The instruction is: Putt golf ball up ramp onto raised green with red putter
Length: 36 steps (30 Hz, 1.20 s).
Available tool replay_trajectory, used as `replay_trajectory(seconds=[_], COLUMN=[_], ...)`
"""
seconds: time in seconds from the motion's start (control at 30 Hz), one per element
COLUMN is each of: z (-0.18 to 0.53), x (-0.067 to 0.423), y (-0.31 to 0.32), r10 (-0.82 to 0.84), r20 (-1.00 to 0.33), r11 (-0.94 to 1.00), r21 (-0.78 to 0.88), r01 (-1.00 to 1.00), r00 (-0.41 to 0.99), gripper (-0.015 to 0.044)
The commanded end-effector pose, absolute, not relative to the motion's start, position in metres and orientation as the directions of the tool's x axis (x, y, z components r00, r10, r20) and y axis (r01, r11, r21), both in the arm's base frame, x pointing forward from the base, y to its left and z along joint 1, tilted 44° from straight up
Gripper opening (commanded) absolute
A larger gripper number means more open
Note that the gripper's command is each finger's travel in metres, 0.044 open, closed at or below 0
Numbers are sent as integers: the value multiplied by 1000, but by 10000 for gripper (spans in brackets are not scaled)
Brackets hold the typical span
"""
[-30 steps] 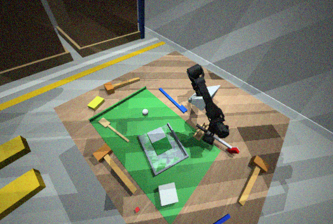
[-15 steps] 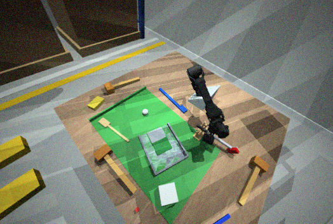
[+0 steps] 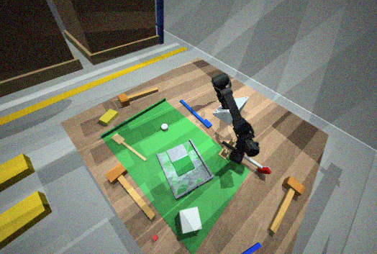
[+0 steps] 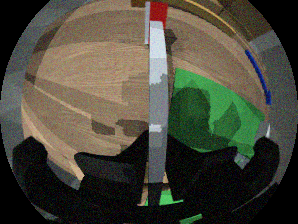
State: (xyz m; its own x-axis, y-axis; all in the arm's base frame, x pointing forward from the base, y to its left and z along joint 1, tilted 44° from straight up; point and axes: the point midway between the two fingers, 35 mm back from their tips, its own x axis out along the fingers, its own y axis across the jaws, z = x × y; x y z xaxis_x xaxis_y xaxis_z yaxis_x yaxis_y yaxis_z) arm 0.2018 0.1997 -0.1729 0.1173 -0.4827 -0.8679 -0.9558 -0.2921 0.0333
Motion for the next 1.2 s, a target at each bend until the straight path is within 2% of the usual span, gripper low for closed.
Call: replay_trajectory(seconds=[0.0,0.4,0.6,0.9,1.17], z=[-166,-104,-106,-59,-29], x=[202,185,187,230,253], y=[208,264,261,241,219], r10=[-481,-479,-480,-459,-445], r20=[-869,-870,-868,-878,-884], r11=[-291,-291,-297,-70,52], r21=[31,34,29,-120,-183], r01=[-956,-956,-954,-990,-982], r00=[118,115,123,138,141], gripper=[0,0,0,0,0])
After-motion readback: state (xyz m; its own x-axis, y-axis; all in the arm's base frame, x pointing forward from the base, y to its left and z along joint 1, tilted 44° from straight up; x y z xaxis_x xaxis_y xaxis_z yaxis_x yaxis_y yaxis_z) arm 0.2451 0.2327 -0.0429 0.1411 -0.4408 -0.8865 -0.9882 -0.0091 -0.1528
